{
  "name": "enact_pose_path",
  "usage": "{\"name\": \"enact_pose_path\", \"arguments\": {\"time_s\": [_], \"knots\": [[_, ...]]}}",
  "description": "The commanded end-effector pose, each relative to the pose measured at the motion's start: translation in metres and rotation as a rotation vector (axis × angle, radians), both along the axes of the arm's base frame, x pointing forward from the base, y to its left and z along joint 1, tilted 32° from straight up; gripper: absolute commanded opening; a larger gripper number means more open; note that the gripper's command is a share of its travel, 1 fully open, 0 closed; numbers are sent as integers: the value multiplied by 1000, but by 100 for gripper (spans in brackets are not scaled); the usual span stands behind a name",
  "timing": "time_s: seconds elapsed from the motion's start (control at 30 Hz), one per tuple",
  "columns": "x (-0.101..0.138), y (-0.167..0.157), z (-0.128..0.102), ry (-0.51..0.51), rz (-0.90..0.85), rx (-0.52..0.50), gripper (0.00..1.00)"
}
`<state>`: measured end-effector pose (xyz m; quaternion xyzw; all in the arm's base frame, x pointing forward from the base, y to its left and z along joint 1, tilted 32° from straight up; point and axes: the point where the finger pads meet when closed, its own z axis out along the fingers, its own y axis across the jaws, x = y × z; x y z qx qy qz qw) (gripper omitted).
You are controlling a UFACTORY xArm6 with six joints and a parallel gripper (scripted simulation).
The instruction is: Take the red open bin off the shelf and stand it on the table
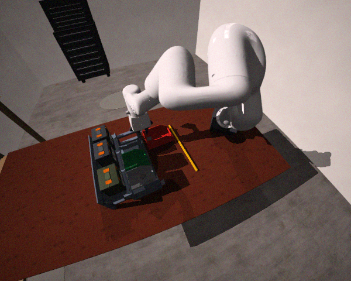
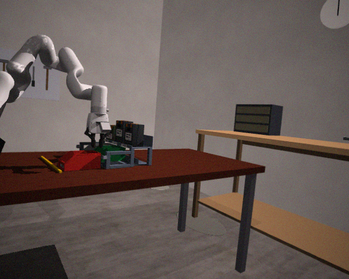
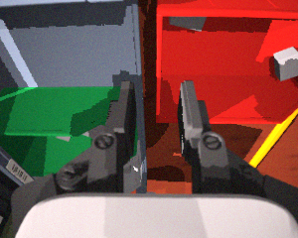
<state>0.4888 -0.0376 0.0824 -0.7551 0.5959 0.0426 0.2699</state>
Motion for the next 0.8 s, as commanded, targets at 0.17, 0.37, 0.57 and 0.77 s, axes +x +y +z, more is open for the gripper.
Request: {"name": "enact_pose_path", "arguments": {"time_s": [0.17, 0.37, 0.57, 0.77], "knots": [[-5, -6, 13, 3, 2, 3, 33], [-10, -15, 30, 3, 2, 3, 33], [-11, -17, 34, 3, 2, 3, 33], [-11, -17, 34, 3, 2, 3, 33]]}}
